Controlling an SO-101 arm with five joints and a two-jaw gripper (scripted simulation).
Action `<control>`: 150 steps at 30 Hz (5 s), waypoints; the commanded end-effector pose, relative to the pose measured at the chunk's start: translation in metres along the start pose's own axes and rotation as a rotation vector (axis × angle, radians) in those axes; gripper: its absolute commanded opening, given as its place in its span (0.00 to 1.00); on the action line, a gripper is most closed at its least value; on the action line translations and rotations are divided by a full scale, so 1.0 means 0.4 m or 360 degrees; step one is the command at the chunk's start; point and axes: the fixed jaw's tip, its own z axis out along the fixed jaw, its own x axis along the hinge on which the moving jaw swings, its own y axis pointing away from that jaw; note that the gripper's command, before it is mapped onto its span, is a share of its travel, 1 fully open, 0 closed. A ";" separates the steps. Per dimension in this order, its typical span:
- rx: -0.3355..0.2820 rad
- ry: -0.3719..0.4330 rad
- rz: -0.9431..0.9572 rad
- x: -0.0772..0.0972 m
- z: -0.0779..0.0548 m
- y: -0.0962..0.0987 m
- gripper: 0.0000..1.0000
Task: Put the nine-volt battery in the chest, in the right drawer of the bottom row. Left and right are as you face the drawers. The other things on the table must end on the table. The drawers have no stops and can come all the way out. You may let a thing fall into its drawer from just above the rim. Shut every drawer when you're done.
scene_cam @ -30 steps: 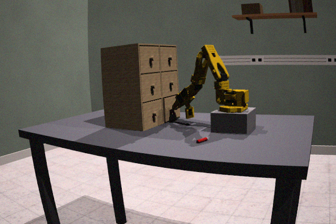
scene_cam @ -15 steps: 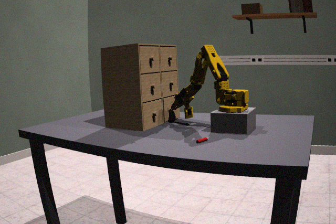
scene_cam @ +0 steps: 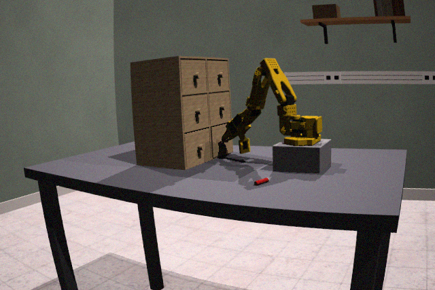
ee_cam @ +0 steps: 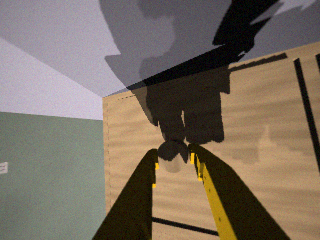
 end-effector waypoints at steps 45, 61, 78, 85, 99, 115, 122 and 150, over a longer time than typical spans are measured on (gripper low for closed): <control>0.0001 0.0006 0.0000 0.003 -0.001 0.000 0.00; 0.0001 0.0006 0.0000 0.003 -0.001 0.000 0.11; 0.0001 0.0006 0.0000 0.003 -0.001 0.000 0.21; -0.0016 0.0007 0.0022 -0.011 -0.017 0.009 0.21; -0.0066 0.0010 0.0086 -0.050 -0.069 0.034 0.21; -0.0089 0.0012 0.0116 -0.067 -0.095 0.043 0.21; -0.0084 -0.0062 0.0121 -0.047 -0.112 0.042 0.21; -0.0071 -0.0316 0.0136 -0.010 -0.216 0.033 0.21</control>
